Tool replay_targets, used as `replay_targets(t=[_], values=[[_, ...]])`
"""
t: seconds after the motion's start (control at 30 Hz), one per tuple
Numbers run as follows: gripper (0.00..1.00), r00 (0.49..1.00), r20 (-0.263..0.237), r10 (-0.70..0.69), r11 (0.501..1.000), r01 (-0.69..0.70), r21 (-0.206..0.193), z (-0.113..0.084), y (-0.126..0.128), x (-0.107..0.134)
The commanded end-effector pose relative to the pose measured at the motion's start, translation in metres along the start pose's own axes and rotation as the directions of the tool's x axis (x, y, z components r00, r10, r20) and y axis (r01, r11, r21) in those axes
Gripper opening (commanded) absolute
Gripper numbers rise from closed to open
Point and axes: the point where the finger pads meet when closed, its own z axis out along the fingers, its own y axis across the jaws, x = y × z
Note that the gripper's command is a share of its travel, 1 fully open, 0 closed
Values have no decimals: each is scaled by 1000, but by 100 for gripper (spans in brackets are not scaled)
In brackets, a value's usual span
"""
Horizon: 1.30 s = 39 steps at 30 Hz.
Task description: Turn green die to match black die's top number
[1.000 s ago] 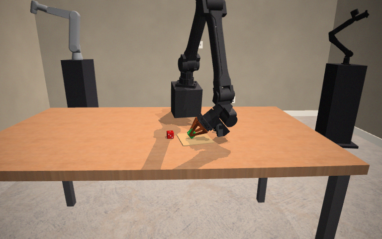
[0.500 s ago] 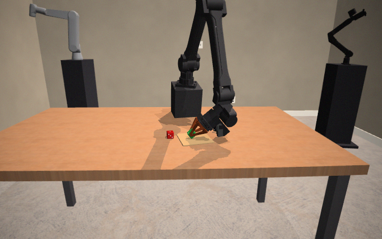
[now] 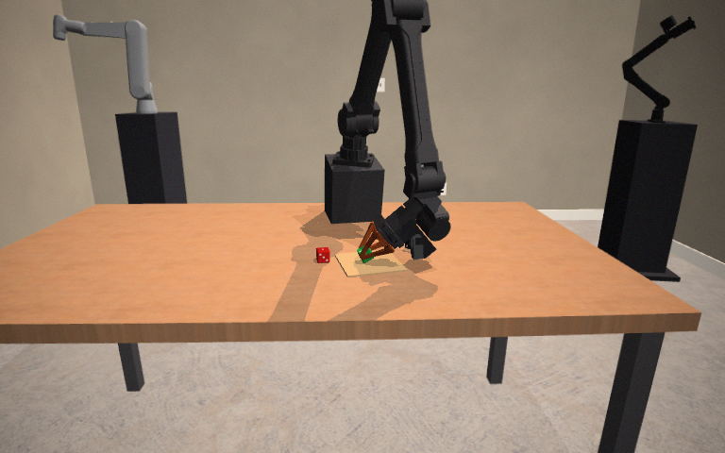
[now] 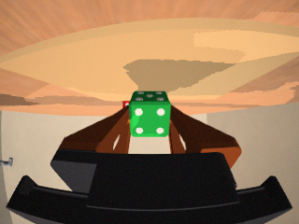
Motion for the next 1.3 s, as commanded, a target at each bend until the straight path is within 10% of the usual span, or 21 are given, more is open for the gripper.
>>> replay_targets(t=[0.0, 1.27], values=[[37, 1000, 5, 20, 1000, -20, 6, 0, -9, 2], [44, 1000, 5, 20, 1000, -20, 6, 0, -9, 2]])
